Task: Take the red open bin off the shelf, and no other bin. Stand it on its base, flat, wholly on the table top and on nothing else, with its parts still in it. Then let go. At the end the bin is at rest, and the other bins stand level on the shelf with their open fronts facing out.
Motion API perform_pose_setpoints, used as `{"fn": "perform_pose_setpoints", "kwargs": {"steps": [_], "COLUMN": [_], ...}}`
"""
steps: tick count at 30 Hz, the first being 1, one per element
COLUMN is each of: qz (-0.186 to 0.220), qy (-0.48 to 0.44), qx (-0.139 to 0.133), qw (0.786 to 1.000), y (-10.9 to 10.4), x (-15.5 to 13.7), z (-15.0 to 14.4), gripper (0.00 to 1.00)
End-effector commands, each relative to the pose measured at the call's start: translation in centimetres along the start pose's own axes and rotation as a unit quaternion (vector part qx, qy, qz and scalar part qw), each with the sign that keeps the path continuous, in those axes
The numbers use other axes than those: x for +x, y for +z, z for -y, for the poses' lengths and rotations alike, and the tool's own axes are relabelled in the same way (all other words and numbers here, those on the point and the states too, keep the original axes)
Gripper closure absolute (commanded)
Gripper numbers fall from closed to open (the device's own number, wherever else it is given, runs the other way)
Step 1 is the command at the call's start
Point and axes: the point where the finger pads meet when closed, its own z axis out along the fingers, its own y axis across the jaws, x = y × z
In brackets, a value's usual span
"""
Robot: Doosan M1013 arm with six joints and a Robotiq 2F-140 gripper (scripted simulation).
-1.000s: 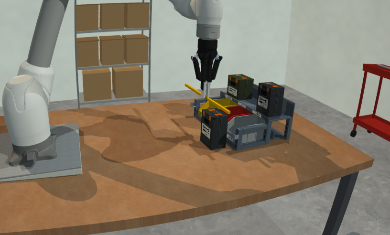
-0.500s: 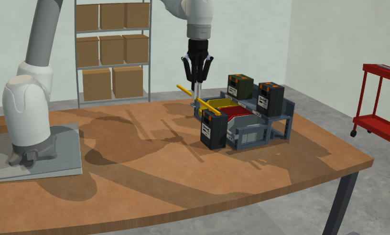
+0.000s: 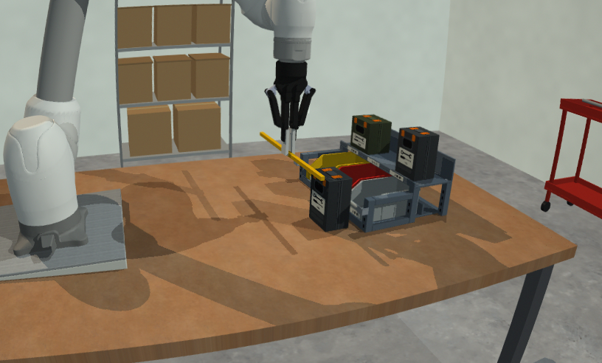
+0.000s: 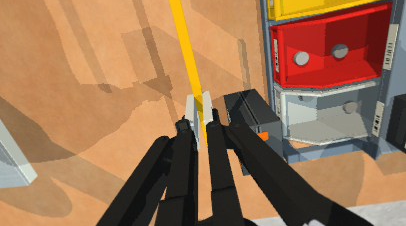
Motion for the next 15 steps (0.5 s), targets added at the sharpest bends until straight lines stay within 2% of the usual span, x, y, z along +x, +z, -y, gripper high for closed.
{"fn": "perform_pose_setpoints", "kwargs": {"steps": [1, 6, 11, 15], "qz": [0.000, 0.000, 0.000, 0.000], "qy": [0.000, 0.000, 0.000, 0.000], "qx": [-0.001, -0.001, -0.001, -0.001], "qw": [1.000, 1.000, 1.000, 1.000], "y": [-0.1, -0.1, 0.0, 0.0], "x": [0.0, 0.0, 0.0, 0.0], "z": [0.1, 0.1, 4.1, 4.1], "gripper": [1.00, 1.00, 1.00, 1.00]}}
